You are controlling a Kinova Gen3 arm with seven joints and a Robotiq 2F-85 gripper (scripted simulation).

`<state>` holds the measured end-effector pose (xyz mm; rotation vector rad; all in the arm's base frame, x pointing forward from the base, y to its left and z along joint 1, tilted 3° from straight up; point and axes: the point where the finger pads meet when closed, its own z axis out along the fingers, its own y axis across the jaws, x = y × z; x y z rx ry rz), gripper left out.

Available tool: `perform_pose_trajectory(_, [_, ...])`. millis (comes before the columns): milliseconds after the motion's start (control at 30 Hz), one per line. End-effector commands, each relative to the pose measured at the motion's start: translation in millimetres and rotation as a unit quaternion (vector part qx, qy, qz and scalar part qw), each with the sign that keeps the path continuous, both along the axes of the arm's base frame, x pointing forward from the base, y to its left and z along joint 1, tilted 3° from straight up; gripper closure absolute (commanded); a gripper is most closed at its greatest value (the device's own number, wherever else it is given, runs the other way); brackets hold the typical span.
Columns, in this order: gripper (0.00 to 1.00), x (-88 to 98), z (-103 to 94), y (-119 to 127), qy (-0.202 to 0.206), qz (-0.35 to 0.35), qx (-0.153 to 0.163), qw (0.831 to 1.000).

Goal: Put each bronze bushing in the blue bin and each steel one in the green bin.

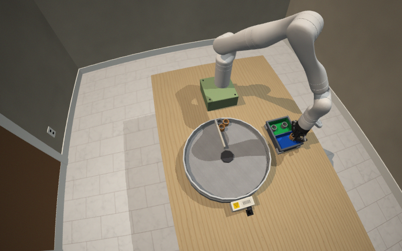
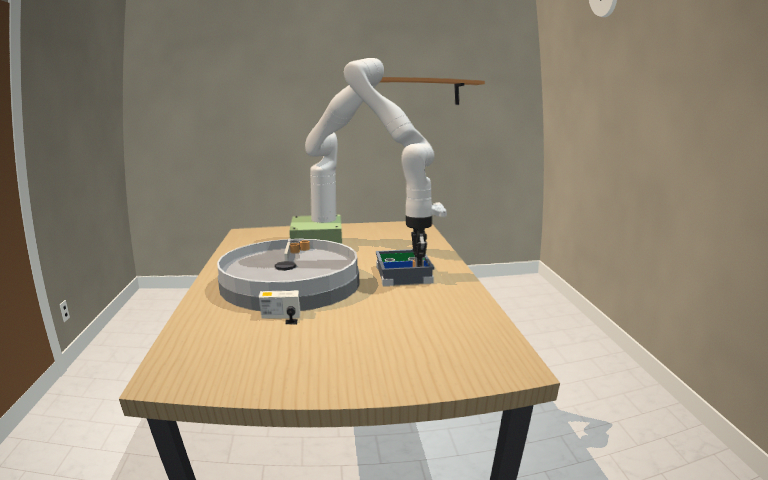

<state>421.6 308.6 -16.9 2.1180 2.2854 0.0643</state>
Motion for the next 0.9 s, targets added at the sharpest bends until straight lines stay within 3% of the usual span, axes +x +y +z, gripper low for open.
perform_pose_trajectory(0, [1.00, 0.2, -0.9, 0.5, 0.000, 0.000, 0.000, 1.000])
perform_pose_trajectory(867, [1.00, 0.8, -15.3, 0.7, 0.000, 0.000, 0.000, 1.000])
